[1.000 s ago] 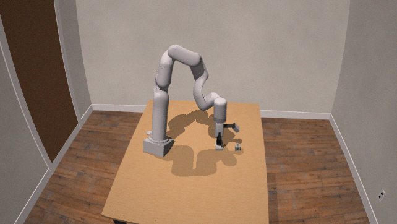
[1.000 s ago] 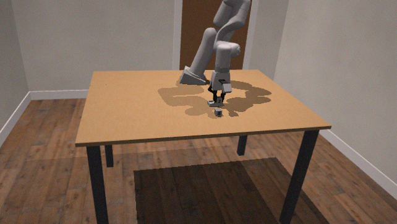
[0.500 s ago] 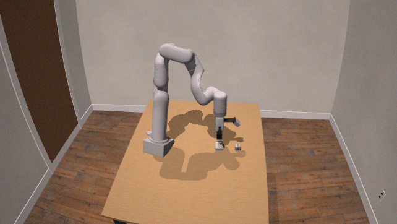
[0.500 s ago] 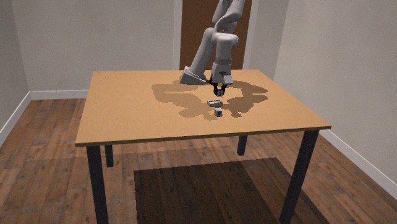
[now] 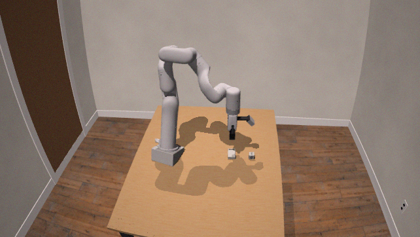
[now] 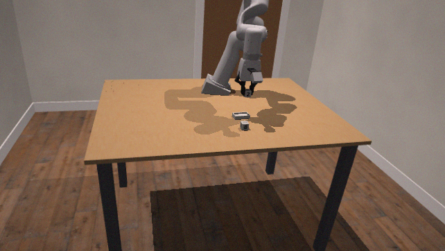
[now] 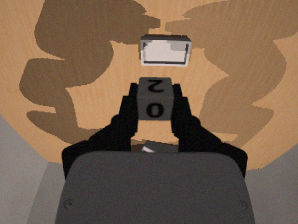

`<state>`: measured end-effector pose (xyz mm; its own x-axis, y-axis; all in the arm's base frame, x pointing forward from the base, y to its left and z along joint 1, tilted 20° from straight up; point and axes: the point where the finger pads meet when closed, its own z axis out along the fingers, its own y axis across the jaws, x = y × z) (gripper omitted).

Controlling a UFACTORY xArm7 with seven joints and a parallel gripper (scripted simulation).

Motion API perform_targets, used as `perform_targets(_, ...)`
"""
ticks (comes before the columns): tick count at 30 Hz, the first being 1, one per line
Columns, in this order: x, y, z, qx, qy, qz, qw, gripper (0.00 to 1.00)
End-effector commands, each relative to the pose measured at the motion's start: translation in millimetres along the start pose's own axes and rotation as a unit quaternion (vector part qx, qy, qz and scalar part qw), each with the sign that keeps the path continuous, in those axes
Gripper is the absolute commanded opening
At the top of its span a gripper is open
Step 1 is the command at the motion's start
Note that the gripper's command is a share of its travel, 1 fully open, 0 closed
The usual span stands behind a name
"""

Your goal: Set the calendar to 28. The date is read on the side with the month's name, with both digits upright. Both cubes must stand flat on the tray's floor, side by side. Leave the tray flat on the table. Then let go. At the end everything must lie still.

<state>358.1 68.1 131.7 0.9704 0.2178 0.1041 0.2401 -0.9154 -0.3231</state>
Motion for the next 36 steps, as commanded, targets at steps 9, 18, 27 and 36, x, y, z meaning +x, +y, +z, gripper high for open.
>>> perform_targets(9,1.6,0.3,-2.1,-0.001,0.002,-0.012,1.0,0.29)
perform_targets(18,1.8,0.5,-5.4,-0.004,0.004,-0.15,0.989,0.29)
perform_targets(27,1.9,0.6,-8.2,-0.007,0.004,-0.286,0.958,0.29)
perform_targets(36,2.0,0.6,-10.6,-0.01,0.003,-0.432,0.902,0.29)
